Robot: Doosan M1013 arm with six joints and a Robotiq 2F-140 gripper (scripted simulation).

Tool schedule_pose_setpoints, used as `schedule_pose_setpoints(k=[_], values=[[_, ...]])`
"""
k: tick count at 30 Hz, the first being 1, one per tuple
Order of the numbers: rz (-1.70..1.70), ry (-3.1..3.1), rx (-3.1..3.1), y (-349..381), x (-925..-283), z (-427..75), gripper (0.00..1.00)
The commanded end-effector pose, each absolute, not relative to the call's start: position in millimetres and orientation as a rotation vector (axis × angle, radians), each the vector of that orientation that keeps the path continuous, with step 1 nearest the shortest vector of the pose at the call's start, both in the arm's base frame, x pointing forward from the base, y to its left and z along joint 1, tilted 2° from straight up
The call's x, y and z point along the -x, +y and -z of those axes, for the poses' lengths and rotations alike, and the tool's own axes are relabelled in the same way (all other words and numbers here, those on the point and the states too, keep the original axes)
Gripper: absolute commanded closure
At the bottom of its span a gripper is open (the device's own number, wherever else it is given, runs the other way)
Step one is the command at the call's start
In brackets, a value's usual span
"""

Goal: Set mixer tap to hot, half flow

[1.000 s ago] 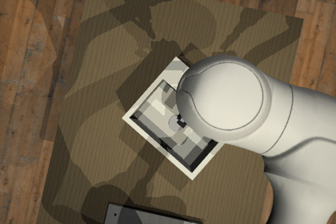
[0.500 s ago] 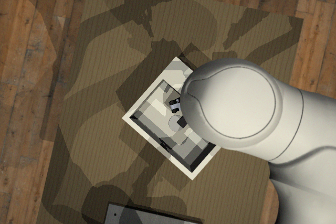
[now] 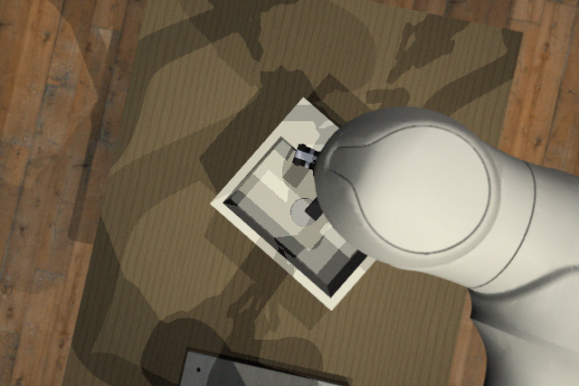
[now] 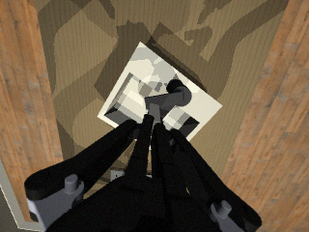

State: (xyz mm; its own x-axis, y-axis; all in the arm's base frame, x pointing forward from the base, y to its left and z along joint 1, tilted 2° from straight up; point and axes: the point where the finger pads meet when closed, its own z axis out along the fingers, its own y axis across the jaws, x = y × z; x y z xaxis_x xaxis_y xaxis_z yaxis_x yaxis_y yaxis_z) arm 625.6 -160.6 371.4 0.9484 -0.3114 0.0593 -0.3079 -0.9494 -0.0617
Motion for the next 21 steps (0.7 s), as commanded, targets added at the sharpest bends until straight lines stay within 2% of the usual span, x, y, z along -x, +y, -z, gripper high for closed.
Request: schedule_pose_setpoints(k=[1, 7, 8, 21], values=[[0.095, 0.907, 2.959, -160.5, -625.5, -372.8, 1.00], [0.085, 1.277, 2.815, -160.5, -625.5, -372.9, 1.00], [0.083, 1.340, 2.785, -160.5, -625.5, -372.9, 0.62], [0.049, 2.093, 2.316, -160.5, -625.5, -372.9, 0.62]])
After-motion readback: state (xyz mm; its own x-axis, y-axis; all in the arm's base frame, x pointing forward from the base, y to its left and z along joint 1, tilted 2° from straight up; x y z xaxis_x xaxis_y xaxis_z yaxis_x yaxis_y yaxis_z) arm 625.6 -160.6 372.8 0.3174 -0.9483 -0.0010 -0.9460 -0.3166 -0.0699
